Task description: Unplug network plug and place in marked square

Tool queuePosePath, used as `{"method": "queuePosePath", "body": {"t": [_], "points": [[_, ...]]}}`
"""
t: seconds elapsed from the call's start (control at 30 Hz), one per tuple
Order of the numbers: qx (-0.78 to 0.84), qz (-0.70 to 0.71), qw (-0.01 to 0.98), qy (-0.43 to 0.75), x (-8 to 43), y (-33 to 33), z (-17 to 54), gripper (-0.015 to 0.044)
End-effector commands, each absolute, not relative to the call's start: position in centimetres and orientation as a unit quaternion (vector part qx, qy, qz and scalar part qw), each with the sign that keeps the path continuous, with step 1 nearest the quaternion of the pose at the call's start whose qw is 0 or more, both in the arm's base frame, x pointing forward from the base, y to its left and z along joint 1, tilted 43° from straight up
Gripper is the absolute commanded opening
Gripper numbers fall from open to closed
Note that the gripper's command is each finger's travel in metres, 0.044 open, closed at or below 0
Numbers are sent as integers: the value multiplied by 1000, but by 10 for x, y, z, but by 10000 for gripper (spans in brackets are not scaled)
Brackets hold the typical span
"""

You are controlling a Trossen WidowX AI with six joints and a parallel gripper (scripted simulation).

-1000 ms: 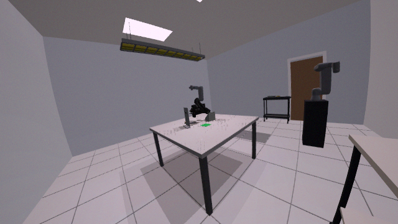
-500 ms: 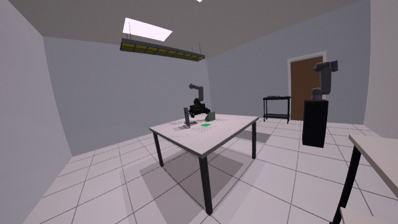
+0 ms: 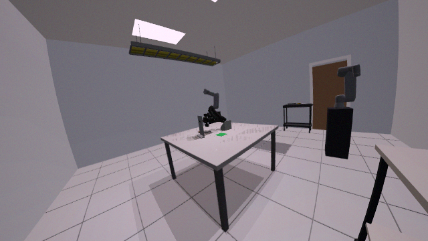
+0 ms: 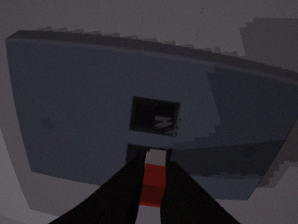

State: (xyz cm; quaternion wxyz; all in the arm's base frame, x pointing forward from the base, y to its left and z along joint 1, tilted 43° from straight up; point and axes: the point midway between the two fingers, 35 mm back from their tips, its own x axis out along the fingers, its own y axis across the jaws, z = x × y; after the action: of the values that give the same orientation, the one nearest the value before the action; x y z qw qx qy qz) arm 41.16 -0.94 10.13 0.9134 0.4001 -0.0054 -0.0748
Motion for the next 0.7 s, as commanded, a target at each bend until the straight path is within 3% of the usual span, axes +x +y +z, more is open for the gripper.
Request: {"method": "queuePosePath", "body": {"t": [0.0,0.67], "points": [[402,-75,912,-4,412,-9,100,11],[402,-75,912,-4,404,-7,100,0]]}}
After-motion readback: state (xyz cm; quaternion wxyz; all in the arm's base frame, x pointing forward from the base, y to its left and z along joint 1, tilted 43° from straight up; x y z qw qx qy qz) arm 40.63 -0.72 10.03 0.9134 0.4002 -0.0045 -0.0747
